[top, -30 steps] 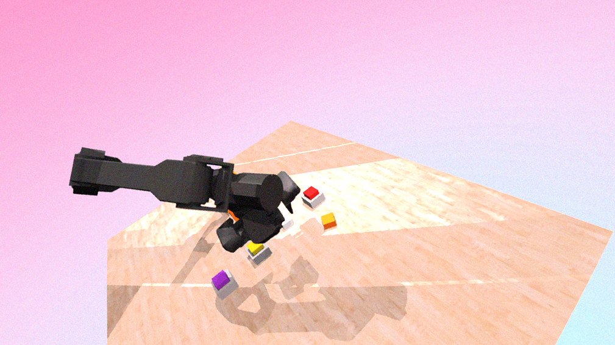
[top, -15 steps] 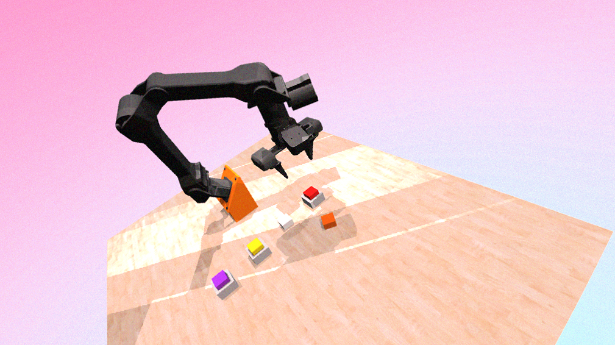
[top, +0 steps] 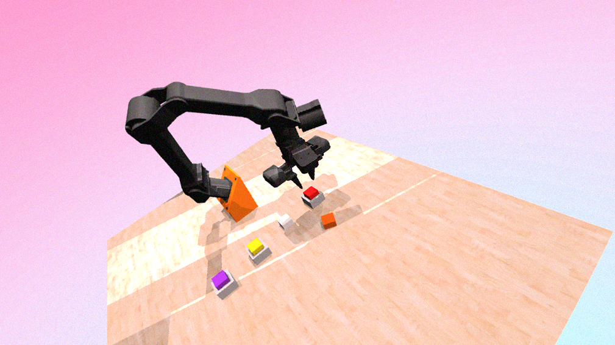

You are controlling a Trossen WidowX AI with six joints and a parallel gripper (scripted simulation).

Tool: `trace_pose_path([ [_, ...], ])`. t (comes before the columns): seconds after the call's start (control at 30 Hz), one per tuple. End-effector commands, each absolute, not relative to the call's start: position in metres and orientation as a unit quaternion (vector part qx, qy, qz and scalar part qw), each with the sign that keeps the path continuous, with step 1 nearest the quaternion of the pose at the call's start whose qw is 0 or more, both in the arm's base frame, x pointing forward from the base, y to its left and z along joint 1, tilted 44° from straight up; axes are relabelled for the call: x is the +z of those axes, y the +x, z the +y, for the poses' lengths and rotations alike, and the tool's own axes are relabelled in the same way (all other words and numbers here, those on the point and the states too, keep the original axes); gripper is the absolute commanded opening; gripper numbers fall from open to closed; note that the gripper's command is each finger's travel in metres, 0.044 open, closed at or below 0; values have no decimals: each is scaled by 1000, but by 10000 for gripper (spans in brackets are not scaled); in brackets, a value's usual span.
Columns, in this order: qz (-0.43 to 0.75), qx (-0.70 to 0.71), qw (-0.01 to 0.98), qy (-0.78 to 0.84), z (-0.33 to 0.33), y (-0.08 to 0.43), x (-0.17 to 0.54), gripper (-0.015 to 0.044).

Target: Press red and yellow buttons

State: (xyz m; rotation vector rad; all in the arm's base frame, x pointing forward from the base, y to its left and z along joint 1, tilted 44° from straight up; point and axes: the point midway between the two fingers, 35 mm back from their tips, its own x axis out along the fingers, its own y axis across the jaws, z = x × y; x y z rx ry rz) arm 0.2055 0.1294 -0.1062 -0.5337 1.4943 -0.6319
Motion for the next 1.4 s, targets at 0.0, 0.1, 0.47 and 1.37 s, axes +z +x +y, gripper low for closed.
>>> trace_pose_path([
  [0.0, 658, -278, 657, -238, 127, 205, -108, 20],
  [0.1, 658, -278, 657, -238, 127, 205, -108, 20],
  [0.47, 658, -278, 658, -238, 122, 205, -113, 20],
  [1.37, 658, -279, 658, -239, 104, 205, -132, 20],
])
